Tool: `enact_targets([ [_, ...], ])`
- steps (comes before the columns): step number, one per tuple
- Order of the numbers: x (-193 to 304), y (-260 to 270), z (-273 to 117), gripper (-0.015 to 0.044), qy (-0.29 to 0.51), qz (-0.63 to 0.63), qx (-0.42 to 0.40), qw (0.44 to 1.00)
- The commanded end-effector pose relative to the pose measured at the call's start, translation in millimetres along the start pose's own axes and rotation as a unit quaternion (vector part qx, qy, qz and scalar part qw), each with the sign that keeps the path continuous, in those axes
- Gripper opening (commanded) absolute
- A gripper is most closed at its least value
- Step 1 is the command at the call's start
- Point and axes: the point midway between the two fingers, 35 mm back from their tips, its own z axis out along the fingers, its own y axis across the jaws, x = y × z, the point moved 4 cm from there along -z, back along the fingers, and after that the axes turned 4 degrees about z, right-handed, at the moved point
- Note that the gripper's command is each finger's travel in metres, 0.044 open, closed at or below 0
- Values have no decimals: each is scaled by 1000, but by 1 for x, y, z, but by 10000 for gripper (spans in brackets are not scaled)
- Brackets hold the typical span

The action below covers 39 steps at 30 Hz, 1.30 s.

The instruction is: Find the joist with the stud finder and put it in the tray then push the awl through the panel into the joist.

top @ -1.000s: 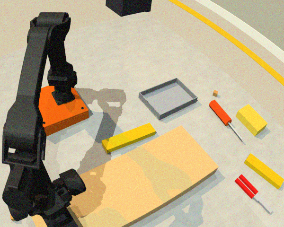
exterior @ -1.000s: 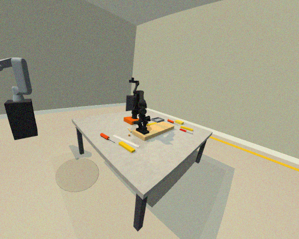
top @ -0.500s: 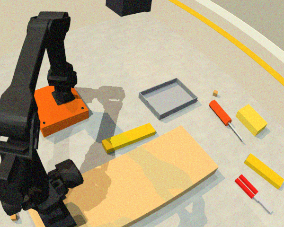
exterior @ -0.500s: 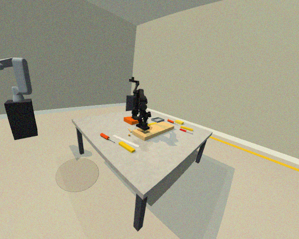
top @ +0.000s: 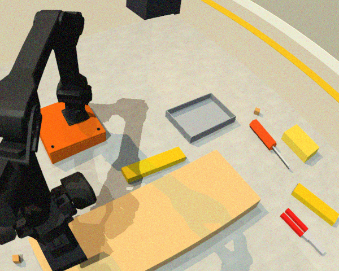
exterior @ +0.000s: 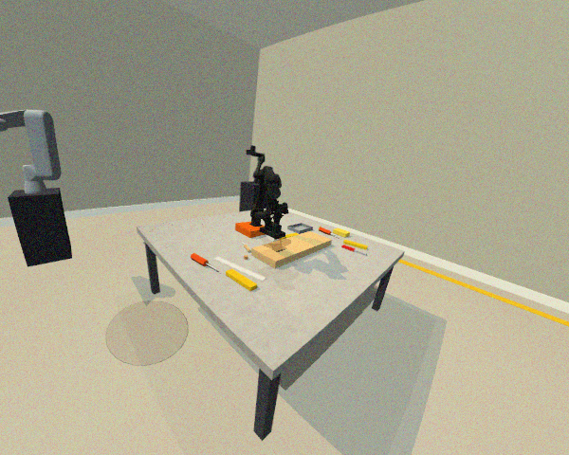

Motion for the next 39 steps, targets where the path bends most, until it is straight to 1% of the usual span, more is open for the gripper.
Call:
enact_targets([
  [1,-7,15,-2,0,-5,-22,-4,1000],
  [11,-23,82,8,0,-2,-100,-26,995],
  [20,-26,143,14,0,1,-170,-46,984],
  [39,-4,268,17,0,4,-314,-89,945],
])
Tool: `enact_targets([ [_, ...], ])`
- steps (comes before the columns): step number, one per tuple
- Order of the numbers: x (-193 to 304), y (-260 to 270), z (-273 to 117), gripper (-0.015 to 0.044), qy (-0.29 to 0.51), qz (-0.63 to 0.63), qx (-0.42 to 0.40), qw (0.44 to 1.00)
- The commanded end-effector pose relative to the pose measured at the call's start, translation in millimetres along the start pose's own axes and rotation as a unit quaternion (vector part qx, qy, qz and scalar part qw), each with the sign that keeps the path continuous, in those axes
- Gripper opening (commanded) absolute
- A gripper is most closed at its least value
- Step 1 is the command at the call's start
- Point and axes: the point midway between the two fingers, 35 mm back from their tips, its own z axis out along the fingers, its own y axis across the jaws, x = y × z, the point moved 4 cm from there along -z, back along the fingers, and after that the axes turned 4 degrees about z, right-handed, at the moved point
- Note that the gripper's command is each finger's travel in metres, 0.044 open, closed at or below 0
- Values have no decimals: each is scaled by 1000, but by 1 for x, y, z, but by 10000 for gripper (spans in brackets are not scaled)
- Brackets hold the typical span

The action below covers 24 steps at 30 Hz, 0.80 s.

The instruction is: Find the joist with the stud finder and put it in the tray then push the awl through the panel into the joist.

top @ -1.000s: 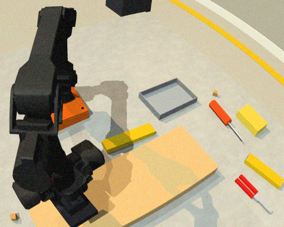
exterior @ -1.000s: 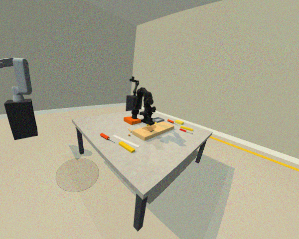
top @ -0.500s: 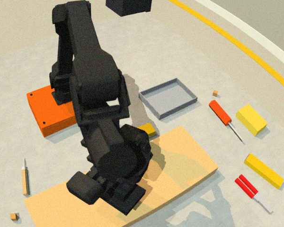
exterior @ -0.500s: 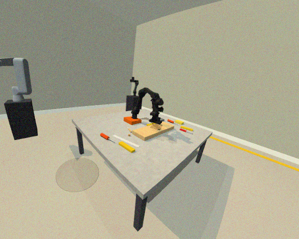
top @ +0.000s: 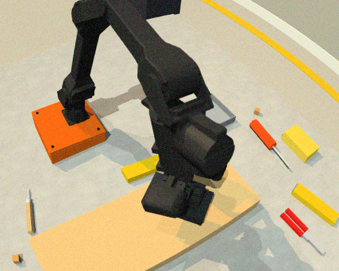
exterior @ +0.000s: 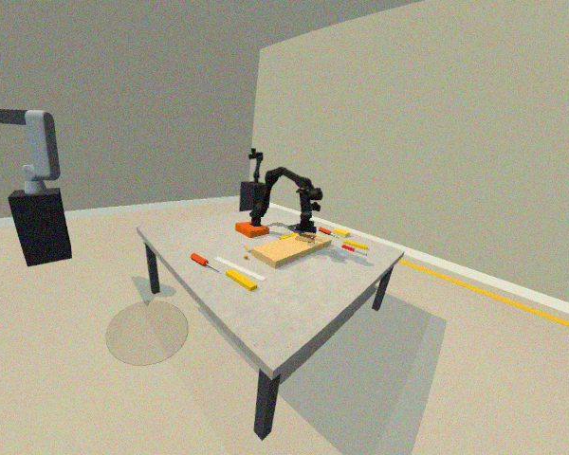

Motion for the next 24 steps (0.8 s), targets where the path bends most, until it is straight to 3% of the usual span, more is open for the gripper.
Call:
enact_targets([
  [1,-8,28,1,0,-3,-32,-7,999],
  [24,-14,174,13,0,-4,-210,-62,976],
])
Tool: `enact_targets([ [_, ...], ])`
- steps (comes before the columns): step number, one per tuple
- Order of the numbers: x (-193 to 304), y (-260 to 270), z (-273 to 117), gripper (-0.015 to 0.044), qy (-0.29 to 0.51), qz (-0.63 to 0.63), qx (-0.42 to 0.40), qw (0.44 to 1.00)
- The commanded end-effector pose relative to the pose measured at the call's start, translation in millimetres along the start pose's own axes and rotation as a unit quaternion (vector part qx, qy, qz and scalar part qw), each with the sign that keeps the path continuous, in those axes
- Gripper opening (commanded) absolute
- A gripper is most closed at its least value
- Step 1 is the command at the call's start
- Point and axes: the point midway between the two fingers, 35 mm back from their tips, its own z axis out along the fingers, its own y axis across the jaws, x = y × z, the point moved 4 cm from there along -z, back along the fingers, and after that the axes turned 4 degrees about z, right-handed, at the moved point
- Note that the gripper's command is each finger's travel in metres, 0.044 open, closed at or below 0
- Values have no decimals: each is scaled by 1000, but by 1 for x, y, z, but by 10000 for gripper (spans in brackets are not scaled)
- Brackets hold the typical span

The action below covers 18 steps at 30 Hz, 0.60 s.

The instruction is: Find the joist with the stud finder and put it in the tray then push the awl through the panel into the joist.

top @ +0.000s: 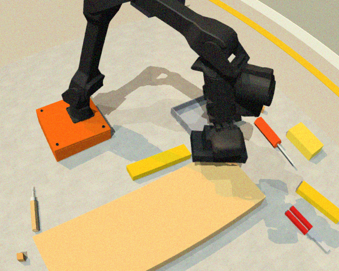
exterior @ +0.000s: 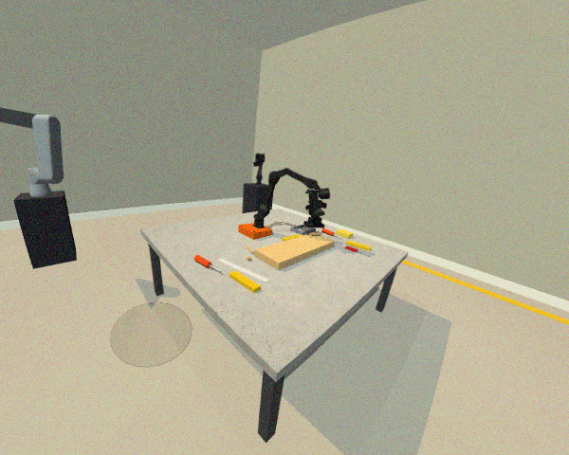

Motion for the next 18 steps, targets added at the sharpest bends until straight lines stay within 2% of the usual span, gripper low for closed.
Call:
enact_targets([
  [1,-7,26,1,0,-4,-32,-8,999],
  [18,-13,130,9,0,-7,-163,-49,985],
])
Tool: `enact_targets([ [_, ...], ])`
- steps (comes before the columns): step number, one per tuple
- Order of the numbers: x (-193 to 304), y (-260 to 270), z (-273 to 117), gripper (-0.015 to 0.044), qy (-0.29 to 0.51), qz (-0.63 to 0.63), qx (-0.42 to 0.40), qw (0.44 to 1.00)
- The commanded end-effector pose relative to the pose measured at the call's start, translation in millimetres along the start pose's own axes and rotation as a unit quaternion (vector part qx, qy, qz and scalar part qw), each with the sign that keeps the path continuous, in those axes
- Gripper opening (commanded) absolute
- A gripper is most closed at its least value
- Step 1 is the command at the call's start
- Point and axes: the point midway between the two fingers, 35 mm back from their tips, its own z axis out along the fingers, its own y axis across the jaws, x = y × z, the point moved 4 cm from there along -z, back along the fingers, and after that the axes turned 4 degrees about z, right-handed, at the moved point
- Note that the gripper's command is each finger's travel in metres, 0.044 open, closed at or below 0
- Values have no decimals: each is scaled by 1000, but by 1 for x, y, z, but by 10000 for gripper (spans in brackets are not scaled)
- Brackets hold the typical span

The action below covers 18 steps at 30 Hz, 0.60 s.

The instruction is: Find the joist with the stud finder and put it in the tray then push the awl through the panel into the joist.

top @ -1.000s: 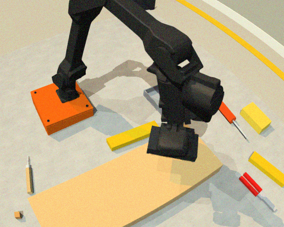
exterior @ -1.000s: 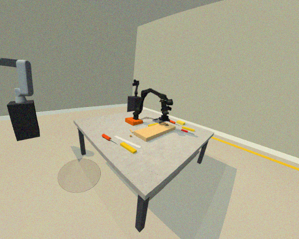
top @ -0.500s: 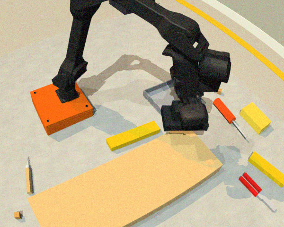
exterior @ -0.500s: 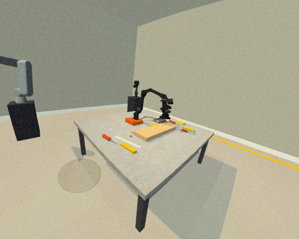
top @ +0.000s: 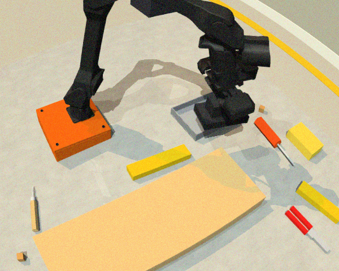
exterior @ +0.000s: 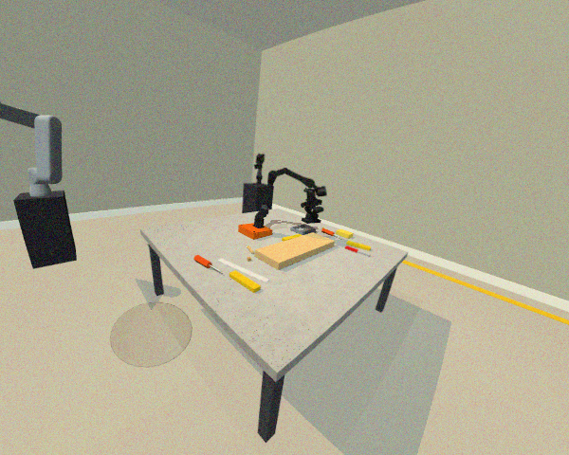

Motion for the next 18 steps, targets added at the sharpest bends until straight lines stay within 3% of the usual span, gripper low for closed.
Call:
enact_targets([
  [1,-6,26,1,0,-5,-32,-8,999],
  [13,-11,95,7,0,-8,-123,-38,992],
  [18,-11,99,8,0,-9,-128,-39,991],
])
